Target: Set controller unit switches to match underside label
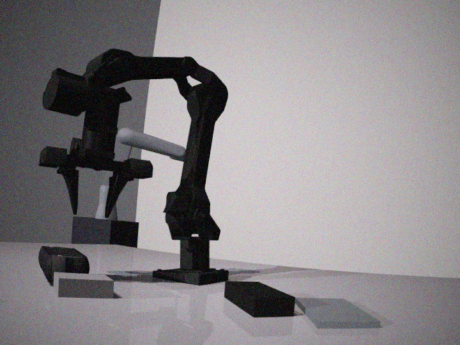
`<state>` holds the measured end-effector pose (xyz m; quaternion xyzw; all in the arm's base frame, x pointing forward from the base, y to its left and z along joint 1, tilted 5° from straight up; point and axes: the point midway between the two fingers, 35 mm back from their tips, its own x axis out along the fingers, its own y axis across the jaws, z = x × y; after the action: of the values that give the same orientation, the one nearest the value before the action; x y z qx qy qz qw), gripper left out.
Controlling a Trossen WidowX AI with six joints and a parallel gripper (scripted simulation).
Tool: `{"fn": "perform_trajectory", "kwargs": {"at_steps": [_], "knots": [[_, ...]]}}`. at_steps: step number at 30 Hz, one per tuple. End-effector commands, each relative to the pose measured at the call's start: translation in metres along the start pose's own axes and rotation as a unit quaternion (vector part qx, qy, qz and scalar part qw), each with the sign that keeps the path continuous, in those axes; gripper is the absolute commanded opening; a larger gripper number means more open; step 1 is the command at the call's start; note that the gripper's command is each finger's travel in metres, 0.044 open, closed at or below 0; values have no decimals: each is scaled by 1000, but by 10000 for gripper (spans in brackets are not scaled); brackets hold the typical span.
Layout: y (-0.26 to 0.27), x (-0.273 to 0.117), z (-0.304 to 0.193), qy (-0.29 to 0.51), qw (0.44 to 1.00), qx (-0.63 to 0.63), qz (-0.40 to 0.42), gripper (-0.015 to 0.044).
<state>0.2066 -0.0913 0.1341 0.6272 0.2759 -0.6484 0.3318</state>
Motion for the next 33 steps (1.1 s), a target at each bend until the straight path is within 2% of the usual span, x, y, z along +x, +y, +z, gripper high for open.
{"fn": "perform_trajectory", "kwargs": {"at_steps": [1, 7, 16, 33], "knots": [[-1, -1, 0, -1, 1000, 2, -3, 157], [-1, -1, 0, -1, 1000, 2, -3, 0], [-1, -1, 0, -1, 1000, 2, -3, 0], [0, 0, 0, -1, 1000, 0, -2, 440]]}}
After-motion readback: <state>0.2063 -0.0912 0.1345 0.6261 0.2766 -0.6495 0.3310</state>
